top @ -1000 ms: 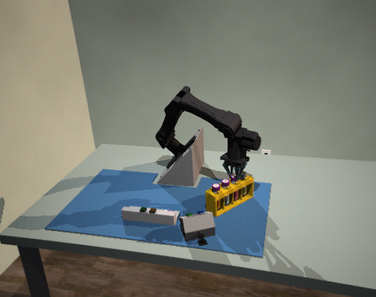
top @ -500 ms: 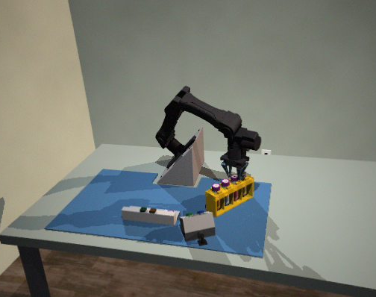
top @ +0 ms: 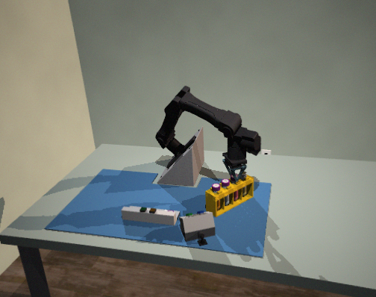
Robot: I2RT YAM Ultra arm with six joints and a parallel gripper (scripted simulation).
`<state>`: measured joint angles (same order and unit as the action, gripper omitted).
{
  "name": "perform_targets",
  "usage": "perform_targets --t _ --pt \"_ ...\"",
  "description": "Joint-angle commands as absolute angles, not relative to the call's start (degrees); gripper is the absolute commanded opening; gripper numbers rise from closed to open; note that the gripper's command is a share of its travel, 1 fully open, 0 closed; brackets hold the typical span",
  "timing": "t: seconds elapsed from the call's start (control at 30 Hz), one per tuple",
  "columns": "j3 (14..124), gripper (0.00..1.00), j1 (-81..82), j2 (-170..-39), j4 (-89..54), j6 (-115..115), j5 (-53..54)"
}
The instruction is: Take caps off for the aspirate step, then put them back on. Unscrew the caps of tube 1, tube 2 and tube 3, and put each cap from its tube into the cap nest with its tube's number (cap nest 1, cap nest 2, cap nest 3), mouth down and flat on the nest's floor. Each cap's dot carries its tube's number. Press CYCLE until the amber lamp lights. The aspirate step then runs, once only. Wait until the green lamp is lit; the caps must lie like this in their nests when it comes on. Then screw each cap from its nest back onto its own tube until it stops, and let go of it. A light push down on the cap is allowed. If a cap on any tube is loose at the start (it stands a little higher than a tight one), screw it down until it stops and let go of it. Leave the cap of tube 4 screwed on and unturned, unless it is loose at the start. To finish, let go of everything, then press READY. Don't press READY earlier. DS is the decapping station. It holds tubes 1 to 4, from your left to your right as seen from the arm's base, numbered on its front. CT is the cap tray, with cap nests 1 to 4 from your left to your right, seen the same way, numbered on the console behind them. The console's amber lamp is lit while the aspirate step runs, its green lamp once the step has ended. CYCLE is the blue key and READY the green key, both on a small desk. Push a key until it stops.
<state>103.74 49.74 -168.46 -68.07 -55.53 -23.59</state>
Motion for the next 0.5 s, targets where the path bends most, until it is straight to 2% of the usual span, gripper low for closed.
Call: perform_targets --t 0.0,0.47 --pt "104.7 0.49 50.5 -167.9 -68.1 -42.8 -23.4" --pt "105.1 0.49 50.8 -167.9 -68.6 -4.4 -23.2"
